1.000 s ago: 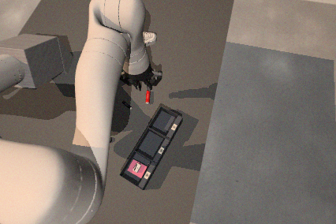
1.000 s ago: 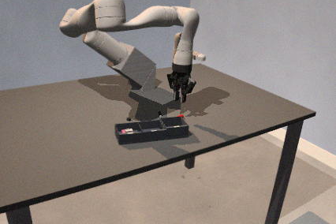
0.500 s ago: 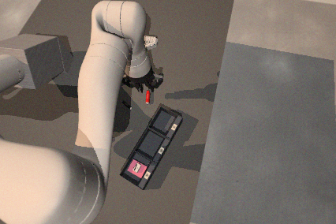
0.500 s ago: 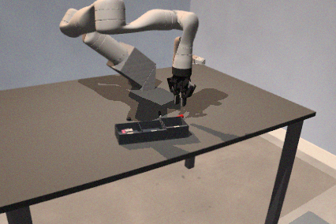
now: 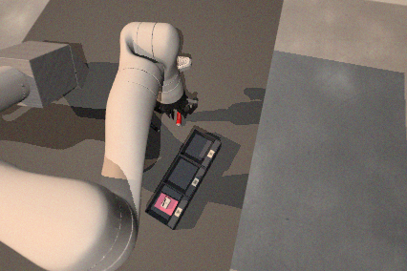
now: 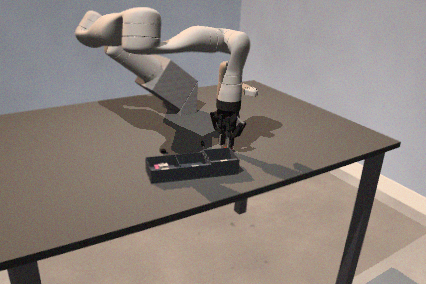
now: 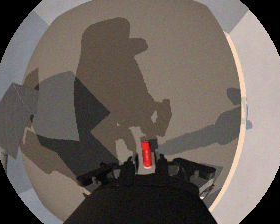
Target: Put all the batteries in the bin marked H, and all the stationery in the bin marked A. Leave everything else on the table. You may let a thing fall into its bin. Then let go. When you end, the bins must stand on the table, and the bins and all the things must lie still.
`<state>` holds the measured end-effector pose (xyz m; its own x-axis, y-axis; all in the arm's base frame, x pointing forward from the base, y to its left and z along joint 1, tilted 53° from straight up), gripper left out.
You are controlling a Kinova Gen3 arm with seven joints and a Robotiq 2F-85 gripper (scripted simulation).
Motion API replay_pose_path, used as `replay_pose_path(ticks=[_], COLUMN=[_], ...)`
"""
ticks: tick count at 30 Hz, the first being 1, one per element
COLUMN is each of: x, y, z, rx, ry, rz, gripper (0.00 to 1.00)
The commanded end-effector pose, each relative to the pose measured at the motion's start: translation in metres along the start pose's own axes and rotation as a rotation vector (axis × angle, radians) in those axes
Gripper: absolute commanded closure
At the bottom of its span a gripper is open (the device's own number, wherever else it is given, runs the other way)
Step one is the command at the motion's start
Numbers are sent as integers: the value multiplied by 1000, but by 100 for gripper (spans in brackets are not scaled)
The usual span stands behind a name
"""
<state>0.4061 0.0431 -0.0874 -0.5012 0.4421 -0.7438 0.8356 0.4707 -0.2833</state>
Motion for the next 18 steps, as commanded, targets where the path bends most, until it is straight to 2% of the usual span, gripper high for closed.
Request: replay_pose_path(ticks=[1, 8, 18], x=[1, 1, 1], y=[-1, 0, 1], z=[1, 1, 13], rx=[3, 3, 3], ry=[2, 2, 2], rz=[-1, -1, -1], gripper=[71, 71, 71])
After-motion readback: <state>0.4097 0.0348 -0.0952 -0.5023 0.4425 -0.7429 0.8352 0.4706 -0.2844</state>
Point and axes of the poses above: the point where the finger pads meet when closed, its own z axis out along the fingers, its own y axis across the jaws, x = y × z, the point moved 3 cm from there along -z, back along the fingers, and after that the axes turned 15 degrees about -z, right-handed, at the moved point
